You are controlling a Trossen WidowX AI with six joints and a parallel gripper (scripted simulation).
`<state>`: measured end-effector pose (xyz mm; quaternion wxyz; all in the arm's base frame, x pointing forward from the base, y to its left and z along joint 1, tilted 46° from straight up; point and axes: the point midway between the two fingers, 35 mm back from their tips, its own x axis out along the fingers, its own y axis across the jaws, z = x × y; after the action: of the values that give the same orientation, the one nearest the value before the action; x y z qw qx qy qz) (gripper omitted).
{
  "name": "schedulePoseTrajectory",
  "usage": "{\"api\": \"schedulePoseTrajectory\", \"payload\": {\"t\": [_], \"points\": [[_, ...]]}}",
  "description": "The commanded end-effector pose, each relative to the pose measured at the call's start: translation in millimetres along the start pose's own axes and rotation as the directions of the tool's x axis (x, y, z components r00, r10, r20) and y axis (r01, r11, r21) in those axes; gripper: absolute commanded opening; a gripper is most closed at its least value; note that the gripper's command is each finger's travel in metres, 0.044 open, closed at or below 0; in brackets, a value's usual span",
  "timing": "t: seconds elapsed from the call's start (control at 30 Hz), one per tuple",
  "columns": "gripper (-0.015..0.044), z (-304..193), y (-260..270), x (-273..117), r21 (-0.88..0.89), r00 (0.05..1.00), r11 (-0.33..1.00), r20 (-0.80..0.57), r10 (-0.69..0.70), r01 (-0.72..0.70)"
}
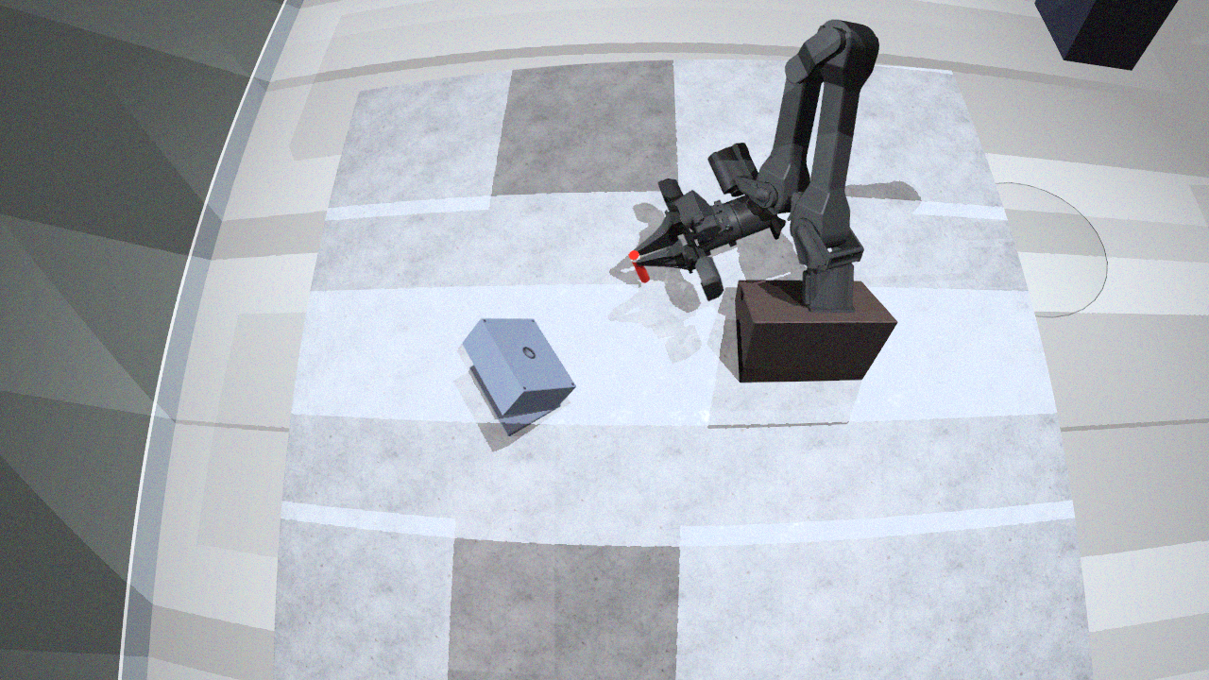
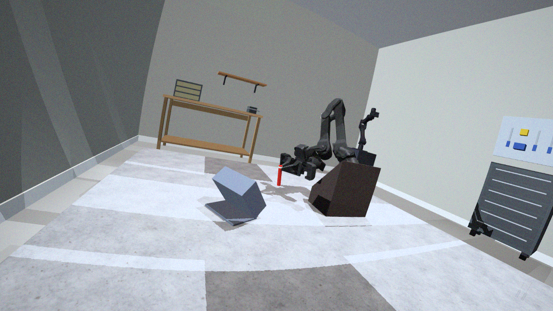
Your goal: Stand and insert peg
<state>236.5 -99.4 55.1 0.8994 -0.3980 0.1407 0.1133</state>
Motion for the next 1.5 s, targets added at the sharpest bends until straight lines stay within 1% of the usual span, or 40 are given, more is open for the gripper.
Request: {"api": "schedulePoseTrajectory", "payload": {"t": [0.0, 1.47], "points": [[0.0050, -2, 0, 0, 0.000, 1.000, 1.000, 0.000, 0.000, 0.000], [0.0050, -15, -3, 1, 0.009, 1.000, 1.000, -0.014, -0.017, 0.018]]}}
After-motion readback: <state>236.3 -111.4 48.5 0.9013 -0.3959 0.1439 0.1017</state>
